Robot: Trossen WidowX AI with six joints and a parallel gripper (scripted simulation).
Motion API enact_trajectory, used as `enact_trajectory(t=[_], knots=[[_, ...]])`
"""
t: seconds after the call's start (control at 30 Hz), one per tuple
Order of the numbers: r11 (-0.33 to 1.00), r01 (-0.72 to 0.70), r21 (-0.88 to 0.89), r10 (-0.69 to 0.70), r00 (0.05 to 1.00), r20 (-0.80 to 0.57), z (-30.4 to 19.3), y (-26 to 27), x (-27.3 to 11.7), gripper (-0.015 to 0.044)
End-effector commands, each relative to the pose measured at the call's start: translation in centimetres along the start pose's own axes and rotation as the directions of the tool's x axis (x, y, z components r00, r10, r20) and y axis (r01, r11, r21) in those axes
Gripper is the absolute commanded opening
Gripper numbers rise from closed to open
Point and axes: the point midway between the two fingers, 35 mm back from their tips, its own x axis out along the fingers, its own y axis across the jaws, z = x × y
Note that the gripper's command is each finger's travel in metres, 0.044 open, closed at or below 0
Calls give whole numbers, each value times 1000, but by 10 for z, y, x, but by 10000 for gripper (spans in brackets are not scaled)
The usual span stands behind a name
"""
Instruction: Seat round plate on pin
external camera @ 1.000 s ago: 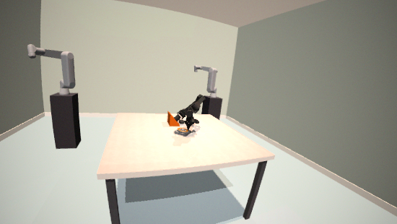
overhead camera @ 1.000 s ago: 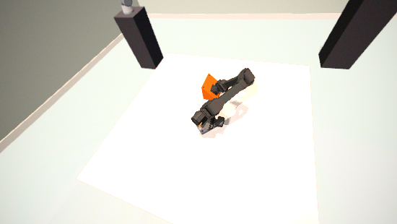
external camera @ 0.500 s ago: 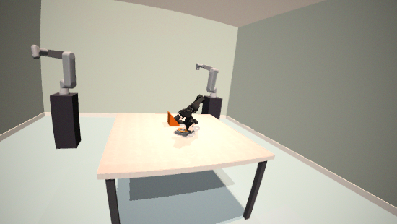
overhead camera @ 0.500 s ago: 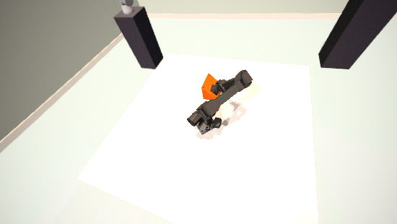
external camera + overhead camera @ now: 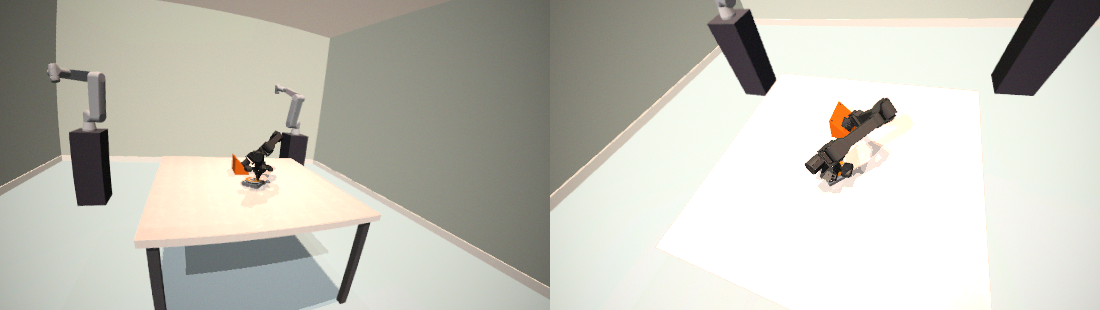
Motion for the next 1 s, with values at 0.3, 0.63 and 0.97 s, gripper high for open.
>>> enact_trajectory(t=[0.3,0.63,0.97], knots=[[1000,6,-1,-6,1000,-6,2,-16,0,0],[1000,6,-1,-6,1000,-6,0,-27,0,0],[1000,6,-1,-6,1000,-6,-4,-36,-1,0]])
